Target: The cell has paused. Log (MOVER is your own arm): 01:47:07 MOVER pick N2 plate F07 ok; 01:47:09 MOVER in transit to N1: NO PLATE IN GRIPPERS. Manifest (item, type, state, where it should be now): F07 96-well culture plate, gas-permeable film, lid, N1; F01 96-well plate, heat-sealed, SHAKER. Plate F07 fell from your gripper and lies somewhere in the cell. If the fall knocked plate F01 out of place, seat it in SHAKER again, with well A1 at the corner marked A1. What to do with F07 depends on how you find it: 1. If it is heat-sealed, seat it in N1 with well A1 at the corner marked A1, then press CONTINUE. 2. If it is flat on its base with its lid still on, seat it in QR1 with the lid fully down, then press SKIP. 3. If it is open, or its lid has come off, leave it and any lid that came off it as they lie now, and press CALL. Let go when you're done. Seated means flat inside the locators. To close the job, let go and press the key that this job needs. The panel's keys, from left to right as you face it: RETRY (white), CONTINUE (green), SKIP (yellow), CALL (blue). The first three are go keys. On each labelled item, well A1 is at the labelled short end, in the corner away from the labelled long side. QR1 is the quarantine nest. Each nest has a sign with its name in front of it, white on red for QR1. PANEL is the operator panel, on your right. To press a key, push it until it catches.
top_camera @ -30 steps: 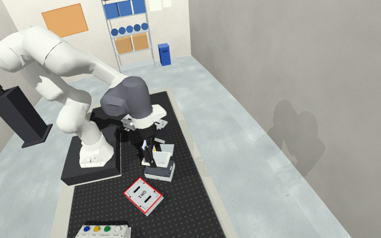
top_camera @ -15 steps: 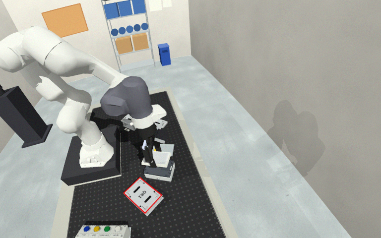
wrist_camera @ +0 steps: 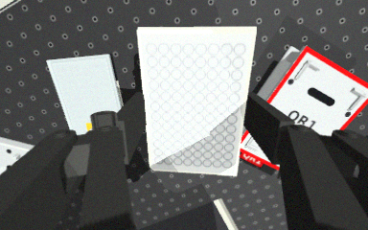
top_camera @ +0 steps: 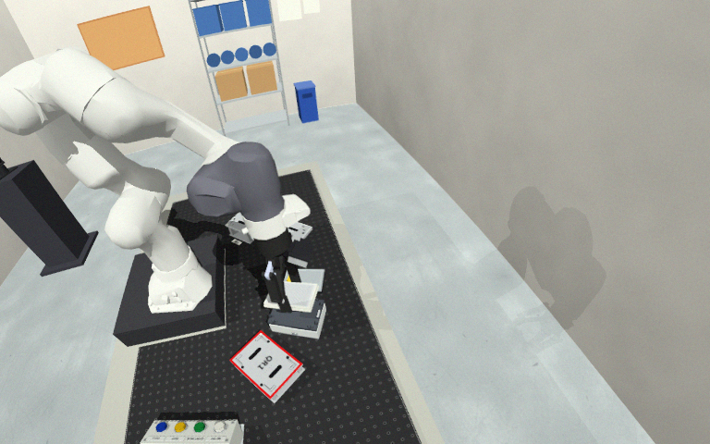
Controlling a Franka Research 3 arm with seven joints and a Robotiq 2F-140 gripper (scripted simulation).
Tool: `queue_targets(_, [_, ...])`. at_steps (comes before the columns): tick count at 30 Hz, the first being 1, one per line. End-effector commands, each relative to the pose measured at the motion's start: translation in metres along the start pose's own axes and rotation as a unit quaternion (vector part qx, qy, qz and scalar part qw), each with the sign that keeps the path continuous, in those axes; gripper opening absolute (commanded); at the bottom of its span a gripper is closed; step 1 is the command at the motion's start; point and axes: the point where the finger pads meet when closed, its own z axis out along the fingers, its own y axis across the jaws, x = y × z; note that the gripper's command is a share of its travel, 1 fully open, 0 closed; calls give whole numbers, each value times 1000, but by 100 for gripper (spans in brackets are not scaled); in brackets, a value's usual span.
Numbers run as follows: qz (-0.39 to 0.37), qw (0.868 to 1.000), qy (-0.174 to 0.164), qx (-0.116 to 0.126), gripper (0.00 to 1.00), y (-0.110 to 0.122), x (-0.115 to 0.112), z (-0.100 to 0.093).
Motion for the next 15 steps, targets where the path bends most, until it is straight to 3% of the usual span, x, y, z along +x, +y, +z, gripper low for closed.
queue_targets(1, [6, 1000, 0, -1, 10, -2, -3, -1])
queue_targets(15, [8, 1000, 0, -1, 10, -4, -6, 2])
